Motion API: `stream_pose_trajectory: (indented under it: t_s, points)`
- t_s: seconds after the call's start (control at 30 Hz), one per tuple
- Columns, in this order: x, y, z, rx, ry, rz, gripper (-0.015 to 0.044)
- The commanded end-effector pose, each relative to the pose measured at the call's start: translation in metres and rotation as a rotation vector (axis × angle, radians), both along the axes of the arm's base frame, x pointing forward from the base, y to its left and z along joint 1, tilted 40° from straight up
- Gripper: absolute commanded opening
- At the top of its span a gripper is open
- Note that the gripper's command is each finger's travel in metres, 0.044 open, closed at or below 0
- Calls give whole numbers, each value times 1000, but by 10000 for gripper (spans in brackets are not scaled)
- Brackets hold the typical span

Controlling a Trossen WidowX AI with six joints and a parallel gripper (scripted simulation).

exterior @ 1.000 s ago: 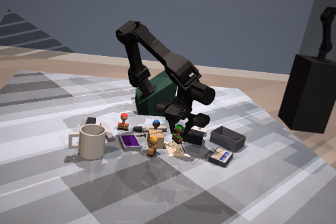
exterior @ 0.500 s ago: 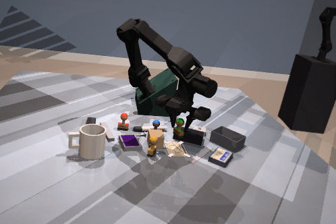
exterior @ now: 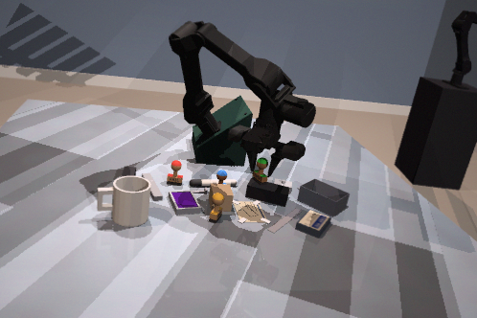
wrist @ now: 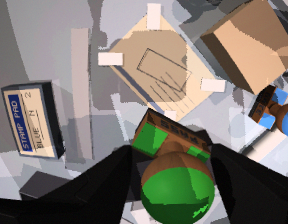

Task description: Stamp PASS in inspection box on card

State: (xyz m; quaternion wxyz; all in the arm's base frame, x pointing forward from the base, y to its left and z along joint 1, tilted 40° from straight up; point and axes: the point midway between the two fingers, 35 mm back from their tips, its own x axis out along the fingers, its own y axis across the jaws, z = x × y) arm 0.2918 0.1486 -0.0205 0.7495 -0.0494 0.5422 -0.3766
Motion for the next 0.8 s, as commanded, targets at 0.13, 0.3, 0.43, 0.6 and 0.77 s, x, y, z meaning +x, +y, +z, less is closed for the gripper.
stream_pose_trajectory:
  t_s: [0.13,0.3,0.43,0.6,0.77]
  points:
    - [-50,13,-16,7,4,-1,0]
    - [-82,15,-25,5,3,-4,0]
    - [-106,13,-31,-1,2,-6,0]
    - [-110,13,-32,-2,2,-7,0]
    - [-108,9,-38,-2,1,-7,0]
